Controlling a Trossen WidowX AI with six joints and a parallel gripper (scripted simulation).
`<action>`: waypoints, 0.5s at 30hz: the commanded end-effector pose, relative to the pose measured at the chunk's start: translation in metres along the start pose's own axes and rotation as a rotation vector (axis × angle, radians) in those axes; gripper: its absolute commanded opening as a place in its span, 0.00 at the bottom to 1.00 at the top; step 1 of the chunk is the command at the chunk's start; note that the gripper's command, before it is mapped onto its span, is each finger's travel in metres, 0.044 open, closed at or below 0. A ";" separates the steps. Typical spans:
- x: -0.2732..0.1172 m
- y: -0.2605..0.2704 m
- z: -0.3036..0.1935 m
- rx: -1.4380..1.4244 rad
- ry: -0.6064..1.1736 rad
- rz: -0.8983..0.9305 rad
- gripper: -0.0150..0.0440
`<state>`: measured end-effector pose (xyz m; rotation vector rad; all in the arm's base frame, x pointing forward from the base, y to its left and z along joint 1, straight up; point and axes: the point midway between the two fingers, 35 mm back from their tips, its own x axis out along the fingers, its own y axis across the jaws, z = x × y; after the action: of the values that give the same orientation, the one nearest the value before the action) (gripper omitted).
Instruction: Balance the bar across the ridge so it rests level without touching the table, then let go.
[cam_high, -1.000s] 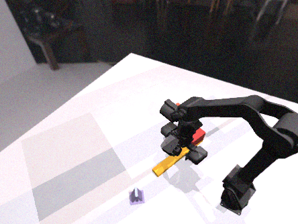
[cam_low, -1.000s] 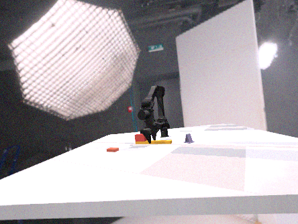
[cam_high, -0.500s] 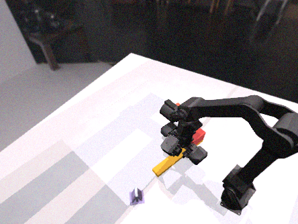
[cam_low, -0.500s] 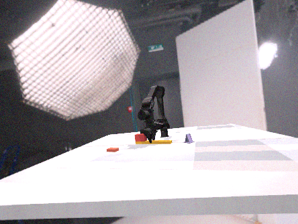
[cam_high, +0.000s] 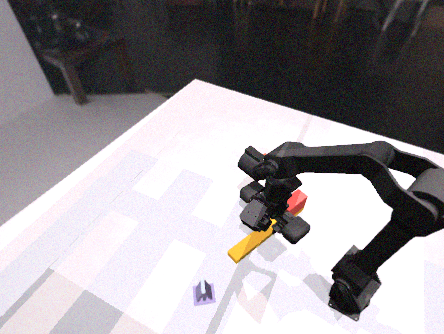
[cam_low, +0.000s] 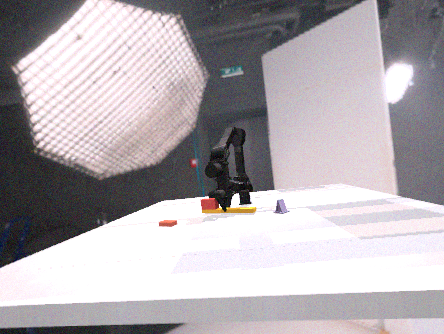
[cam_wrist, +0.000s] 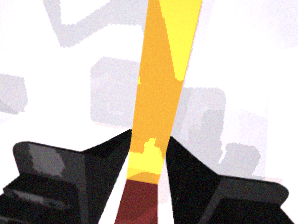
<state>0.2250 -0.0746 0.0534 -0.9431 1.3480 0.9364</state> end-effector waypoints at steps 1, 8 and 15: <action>-0.014 -0.005 0.000 -0.001 0.001 -0.015 0.25; -0.032 -0.006 0.000 -0.001 0.002 -0.015 0.25; -0.050 -0.006 0.000 -0.002 0.002 -0.016 0.25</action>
<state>0.2289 -0.0759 0.0904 -0.9446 1.3465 0.9346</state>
